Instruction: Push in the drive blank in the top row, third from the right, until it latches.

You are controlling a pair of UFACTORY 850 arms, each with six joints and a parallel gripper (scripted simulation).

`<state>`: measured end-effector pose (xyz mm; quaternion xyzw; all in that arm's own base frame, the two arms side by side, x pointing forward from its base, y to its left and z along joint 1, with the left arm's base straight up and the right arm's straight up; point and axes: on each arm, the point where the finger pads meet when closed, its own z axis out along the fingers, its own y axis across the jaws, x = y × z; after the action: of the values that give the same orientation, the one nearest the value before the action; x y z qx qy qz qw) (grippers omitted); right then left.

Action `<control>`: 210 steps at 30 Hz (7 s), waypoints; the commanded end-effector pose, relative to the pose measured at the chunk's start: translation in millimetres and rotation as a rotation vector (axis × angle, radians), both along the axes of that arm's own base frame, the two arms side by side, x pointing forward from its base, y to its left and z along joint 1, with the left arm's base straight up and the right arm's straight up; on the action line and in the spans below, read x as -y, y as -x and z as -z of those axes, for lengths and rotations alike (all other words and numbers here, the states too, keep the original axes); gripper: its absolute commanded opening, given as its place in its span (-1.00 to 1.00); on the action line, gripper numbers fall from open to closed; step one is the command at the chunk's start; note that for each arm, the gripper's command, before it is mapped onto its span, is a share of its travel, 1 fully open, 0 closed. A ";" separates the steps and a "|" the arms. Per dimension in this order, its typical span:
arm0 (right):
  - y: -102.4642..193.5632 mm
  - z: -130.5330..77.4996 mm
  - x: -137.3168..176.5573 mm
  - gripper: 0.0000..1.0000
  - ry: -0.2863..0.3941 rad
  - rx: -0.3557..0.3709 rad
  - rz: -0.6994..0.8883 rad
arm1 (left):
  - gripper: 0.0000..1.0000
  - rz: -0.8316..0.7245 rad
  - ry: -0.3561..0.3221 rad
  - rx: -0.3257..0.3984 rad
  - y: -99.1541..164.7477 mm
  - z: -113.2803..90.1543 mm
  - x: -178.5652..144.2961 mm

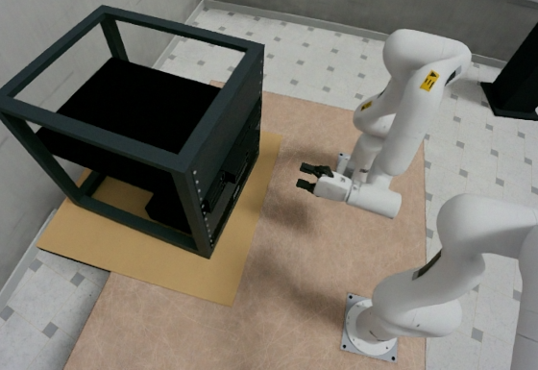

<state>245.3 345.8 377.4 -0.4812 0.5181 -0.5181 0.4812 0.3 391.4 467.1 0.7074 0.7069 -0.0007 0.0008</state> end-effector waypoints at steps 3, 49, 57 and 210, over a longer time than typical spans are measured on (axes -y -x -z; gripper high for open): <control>-23.1 3.6 -9.1 1.00 -0.002 0.001 0.000 | 1.00 0.000 -0.002 0.000 0.0 -1.0 -0.5; -142.7 25.4 -53.7 1.00 -0.002 0.001 0.000 | 1.00 0.000 -0.002 0.000 0.0 -1.0 -0.5; -142.7 25.4 -53.7 1.00 -0.002 0.001 0.000 | 1.00 0.000 -0.002 0.000 0.0 -1.0 -0.5; -184.0 -37.0 -36.0 -1.00 -0.002 0.001 0.000 | 1.00 0.000 -0.002 0.000 0.0 -1.0 -0.5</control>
<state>426.2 381.6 413.3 -0.4812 0.5181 -0.5182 0.4811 0.3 391.4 467.1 0.7074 0.7069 -0.0007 0.0008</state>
